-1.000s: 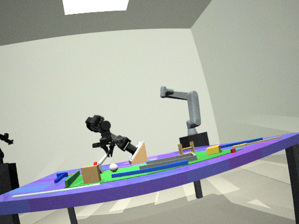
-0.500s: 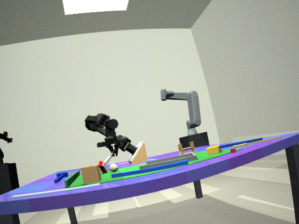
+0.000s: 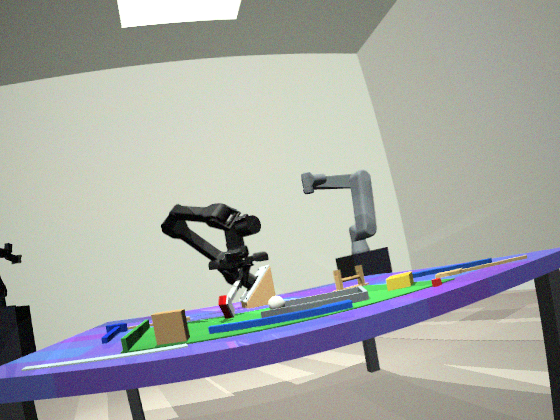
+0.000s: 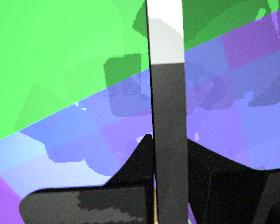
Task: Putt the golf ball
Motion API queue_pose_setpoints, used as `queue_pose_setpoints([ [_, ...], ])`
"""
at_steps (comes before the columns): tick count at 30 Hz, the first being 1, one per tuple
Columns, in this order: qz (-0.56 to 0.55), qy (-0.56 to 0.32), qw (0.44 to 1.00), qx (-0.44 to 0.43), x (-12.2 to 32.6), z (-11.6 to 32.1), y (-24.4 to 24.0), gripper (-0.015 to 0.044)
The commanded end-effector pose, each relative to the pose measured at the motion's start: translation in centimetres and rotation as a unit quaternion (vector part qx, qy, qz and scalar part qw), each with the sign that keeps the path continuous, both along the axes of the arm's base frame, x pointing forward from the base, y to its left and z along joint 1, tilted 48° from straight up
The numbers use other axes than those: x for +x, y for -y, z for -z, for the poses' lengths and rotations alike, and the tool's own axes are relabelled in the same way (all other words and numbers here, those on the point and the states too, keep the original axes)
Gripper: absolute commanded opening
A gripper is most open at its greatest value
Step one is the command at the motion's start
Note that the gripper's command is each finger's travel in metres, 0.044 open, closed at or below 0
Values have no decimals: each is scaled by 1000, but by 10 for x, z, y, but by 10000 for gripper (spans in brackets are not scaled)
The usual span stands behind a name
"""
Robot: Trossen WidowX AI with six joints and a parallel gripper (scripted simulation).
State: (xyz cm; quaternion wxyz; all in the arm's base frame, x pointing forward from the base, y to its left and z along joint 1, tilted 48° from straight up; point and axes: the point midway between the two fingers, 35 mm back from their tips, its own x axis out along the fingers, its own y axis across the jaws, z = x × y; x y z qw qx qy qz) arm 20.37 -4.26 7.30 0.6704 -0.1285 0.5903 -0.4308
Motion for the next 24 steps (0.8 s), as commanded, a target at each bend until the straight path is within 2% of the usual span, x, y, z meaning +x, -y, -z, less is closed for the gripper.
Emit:
queue_pose_setpoints([
  [1,-2,8,1000,1,5,-9,-14,0],
  [9,-2,7,1000,0,5,-36,-42,0],
  [24,-3,4,1000,1,5,-29,-36,0],
])
